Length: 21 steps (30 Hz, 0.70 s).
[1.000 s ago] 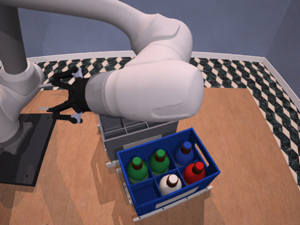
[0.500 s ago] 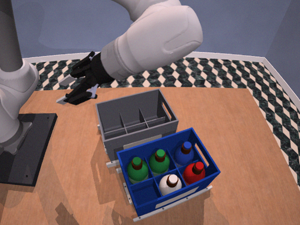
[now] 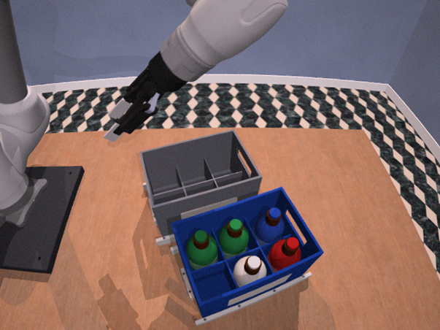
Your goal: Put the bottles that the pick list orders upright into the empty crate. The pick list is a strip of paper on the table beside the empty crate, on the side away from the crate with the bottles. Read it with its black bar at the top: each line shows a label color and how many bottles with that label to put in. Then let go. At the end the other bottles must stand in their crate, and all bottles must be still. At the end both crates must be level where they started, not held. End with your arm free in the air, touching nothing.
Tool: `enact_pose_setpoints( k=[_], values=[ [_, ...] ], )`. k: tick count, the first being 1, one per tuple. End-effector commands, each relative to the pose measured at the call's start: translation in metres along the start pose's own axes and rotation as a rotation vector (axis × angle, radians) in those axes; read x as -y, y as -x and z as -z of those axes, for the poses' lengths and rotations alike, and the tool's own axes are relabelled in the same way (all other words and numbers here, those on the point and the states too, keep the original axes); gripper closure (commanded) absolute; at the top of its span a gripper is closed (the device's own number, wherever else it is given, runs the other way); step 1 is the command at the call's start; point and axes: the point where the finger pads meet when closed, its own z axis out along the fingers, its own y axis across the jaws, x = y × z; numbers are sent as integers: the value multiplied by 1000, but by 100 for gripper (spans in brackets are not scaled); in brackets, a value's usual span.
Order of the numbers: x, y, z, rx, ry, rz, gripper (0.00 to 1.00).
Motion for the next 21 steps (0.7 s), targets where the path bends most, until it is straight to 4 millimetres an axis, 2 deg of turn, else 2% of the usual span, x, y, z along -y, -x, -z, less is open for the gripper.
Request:
enact_pose_setpoints(
  k=[1, 11, 15, 21],
  values=[
    [11, -9, 4, -52, 41, -56, 62],
    [51, -33, 18, -175, 106, -165, 62],
    [57, -36, 20, -200, 114, -184, 62],
    [82, -48, 29, -294, 138, -254, 62]
  ],
)
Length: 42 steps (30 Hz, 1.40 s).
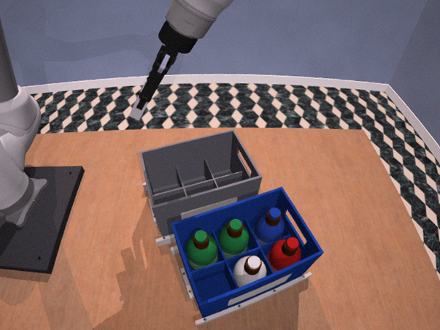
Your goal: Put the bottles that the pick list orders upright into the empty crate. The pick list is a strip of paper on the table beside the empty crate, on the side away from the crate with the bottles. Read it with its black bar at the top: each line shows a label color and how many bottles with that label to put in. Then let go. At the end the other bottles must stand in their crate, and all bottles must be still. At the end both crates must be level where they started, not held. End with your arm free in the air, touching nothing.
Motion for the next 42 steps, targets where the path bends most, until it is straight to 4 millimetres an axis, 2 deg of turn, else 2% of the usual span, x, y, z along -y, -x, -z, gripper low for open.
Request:
enact_pose_setpoints(
  k=[1, 8, 11, 26, 28, 42],
  values=[
    [17, -5, 6, -66, 15, -52, 62],
    [48, -12, 18, -133, 19, -101, 62],
    [48, -12, 19, -133, 19, -101, 62],
    [111, -18, 44, -328, -15, -238, 62],
    [111, -18, 44, -328, -15, -238, 62],
    [173, -14, 69, -447, -76, -318, 62]
  ],
)
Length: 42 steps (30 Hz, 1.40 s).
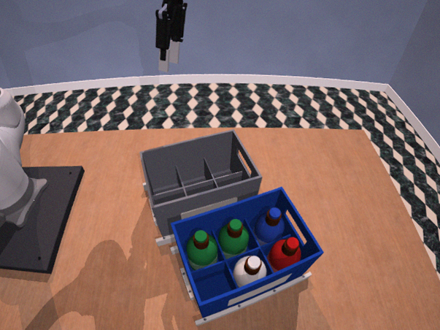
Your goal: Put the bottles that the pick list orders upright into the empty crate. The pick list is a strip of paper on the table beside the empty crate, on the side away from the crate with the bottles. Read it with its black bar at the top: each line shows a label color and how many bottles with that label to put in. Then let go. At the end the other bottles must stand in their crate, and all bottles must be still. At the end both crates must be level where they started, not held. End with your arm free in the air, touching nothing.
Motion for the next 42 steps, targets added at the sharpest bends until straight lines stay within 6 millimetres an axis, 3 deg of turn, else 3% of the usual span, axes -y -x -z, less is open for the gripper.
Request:
enact_pose_setpoints(
  k=[1, 3, 16, 37, 42],
  values=[
    [18, 4, 7, -18, -9, -15, 62],
    [18, 4, 7, -18, -9, -15, 62],
    [71, 23, 34, -111, -95, -103, 62],
    [71, 23, 34, -111, -95, -103, 62],
    [55, 12, 18, -119, -86, 64, 62]
  ],
)
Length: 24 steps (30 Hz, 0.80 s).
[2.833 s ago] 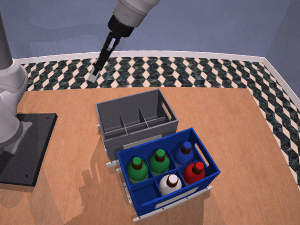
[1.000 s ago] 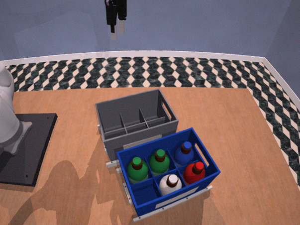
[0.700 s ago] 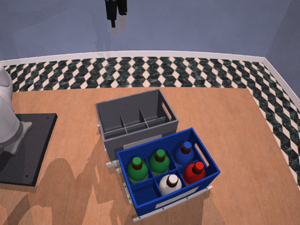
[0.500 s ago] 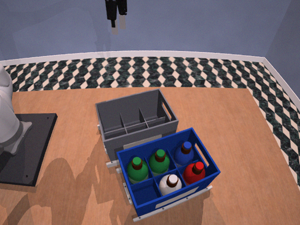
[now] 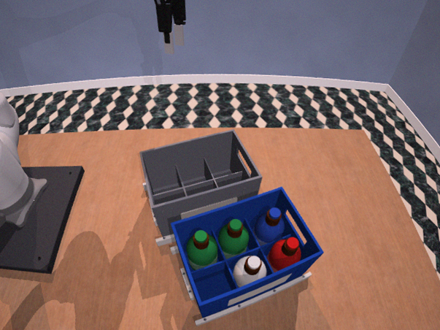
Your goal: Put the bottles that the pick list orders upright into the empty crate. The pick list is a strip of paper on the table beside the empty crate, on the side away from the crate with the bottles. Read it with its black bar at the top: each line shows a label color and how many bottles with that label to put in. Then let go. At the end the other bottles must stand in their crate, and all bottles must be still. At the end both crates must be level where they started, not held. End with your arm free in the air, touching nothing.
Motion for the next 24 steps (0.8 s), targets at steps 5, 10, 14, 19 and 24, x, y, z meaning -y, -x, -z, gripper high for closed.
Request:
enact_pose_setpoints(
  k=[5, 10, 14, 19, 24],
  values=[
    [-27, -16, -25, 1, -2, 267, 62],
    [-44, -26, -41, 0, -1, 421, 62],
    [-50, -30, -47, 0, -2, 504, 62],
    [-67, -40, -63, 0, -2, 667, 62],
    [-84, -50, -79, 0, -1, 820, 62]
  ],
)
